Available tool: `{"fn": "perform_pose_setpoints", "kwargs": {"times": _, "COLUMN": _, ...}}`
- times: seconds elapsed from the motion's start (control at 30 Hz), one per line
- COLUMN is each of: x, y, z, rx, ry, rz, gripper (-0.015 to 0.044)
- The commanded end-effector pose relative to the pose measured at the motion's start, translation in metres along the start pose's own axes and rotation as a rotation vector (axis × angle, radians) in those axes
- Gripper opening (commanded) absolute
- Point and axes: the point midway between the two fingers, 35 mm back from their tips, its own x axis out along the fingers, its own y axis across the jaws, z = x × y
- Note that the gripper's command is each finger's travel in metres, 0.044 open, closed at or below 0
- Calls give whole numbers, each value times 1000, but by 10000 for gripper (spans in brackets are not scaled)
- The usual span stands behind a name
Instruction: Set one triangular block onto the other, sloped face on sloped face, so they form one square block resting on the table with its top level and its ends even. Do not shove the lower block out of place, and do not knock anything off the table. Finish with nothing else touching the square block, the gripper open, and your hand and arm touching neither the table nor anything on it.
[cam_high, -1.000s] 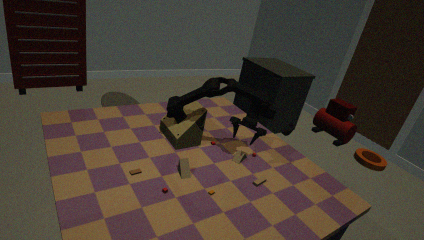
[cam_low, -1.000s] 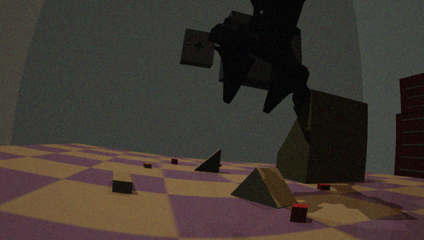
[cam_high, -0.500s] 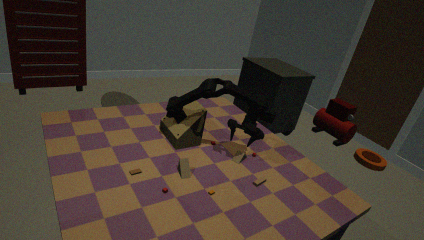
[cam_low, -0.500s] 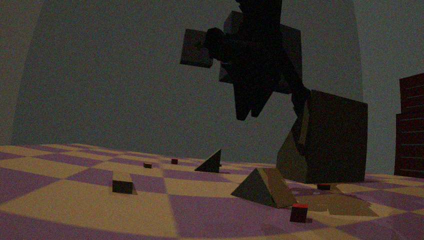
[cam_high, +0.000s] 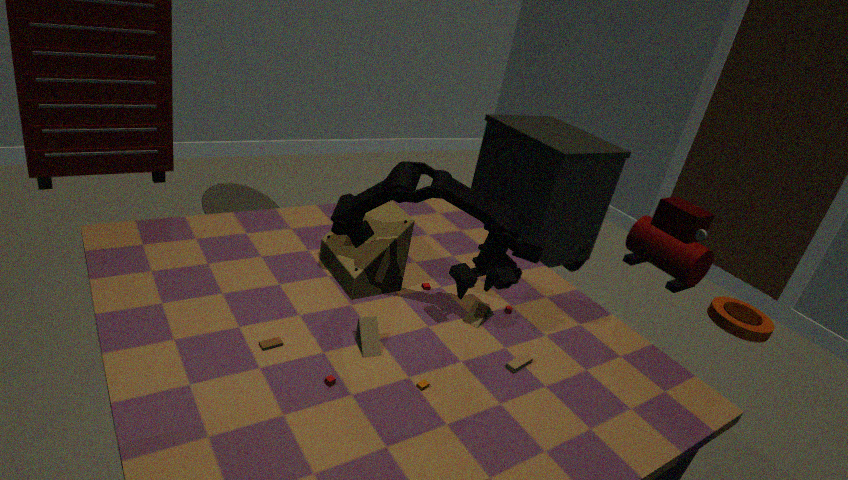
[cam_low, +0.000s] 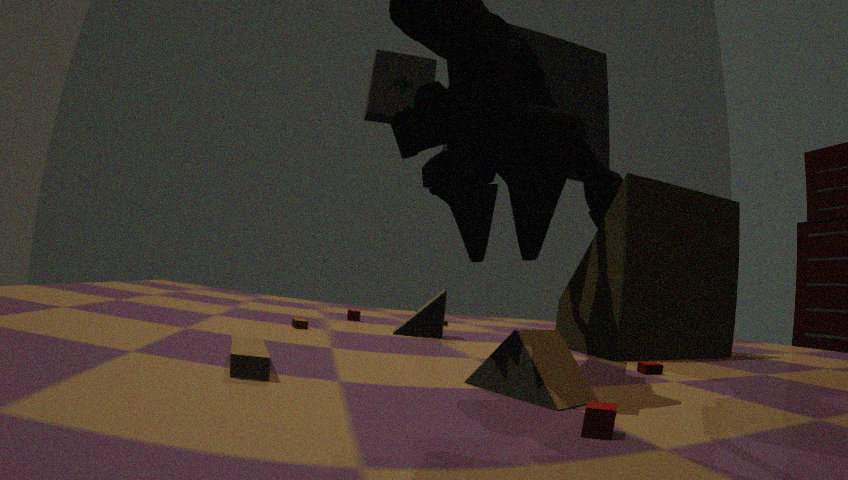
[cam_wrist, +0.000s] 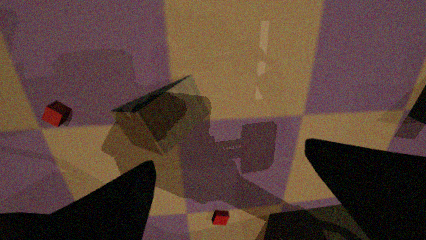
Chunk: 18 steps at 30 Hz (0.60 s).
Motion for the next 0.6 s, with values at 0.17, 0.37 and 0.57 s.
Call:
{"fn": "perform_pose_setpoints", "kwargs": {"times": 0.17, "x": 16, "y": -14, "z": 7, "rx": -902, "ry": -70, "rz": 399, "gripper": 440}}
{"fn": "perform_pose_setpoints", "kwargs": {"times": 0.37, "x": 18, "y": -19, "z": 10, "rx": -1176, "ry": -190, "rz": 492, "gripper": 440}}
{"fn": "perform_pose_setpoints", "kwargs": {"times": 0.57, "x": 20, "y": -24, "z": 13, "rx": -1437, "ry": -356, "rz": 559, "gripper": 440}}
